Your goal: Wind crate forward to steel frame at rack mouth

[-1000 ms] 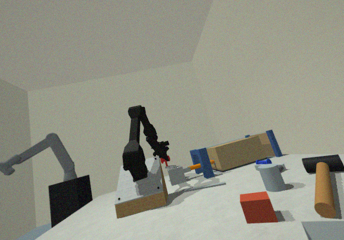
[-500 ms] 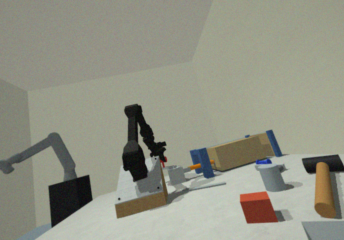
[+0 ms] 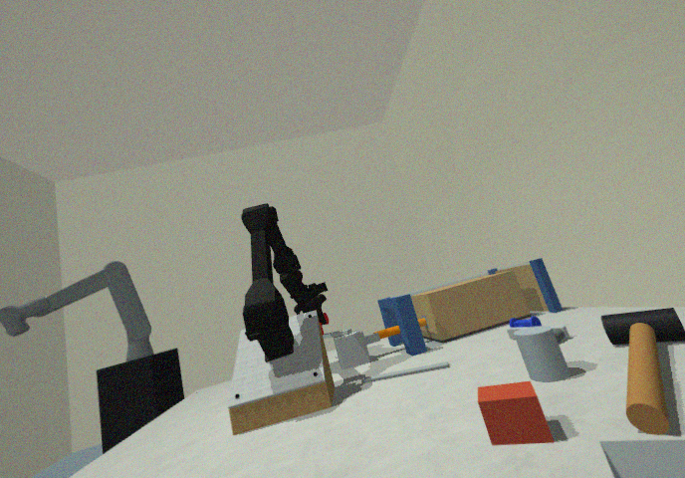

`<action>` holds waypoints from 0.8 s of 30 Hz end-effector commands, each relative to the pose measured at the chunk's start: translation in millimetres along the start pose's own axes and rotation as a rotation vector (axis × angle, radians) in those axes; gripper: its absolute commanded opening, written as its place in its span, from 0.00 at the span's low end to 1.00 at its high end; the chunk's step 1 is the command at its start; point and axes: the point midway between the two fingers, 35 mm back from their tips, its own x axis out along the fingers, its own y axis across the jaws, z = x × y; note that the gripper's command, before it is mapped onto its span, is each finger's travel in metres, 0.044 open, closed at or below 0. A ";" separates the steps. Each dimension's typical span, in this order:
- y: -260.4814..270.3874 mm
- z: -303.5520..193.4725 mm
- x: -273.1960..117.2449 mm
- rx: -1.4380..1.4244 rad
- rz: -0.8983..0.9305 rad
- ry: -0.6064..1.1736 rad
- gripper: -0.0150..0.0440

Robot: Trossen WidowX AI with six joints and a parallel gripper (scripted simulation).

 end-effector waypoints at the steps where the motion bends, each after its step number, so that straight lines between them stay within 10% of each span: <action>1: -8.2 -14.1 -2.0 -0.013 -0.014 0.023 0.25; 24: -36.5 -34.8 -12.0 -0.014 -0.016 0.025 0.25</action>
